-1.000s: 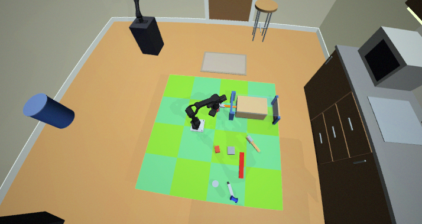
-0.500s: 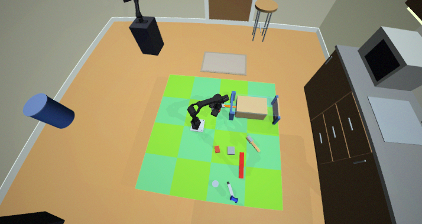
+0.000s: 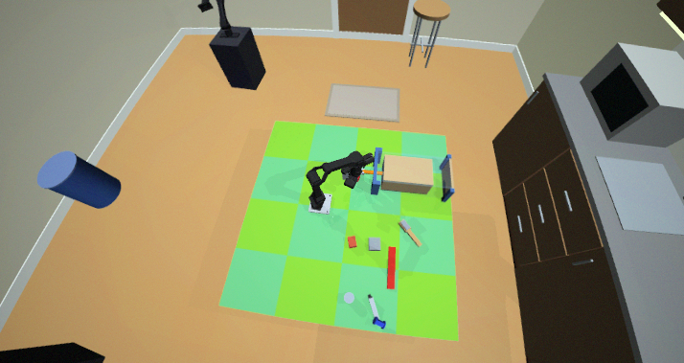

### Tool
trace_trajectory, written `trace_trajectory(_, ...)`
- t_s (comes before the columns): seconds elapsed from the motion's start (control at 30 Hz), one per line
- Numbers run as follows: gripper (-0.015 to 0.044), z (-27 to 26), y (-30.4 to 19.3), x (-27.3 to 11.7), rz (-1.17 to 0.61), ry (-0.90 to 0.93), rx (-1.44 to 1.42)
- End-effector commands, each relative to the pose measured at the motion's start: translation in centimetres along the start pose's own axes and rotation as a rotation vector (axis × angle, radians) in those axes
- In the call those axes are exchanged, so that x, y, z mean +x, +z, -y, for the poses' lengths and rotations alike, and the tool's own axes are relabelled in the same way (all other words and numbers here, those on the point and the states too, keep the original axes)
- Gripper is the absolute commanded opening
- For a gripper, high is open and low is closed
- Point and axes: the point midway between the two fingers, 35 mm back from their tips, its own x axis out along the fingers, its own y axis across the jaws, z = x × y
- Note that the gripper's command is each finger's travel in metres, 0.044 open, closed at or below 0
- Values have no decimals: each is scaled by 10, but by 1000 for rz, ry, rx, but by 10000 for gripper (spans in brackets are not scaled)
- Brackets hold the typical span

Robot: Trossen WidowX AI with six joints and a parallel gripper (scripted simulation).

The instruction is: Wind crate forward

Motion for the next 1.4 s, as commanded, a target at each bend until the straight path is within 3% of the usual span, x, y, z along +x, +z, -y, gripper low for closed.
trace_trajectory(0.0, 0, 14, -11, -1, -23, -28, -2)
trace_trajectory(1.37, 0, 58, -29, -4, -25, -32, -2)
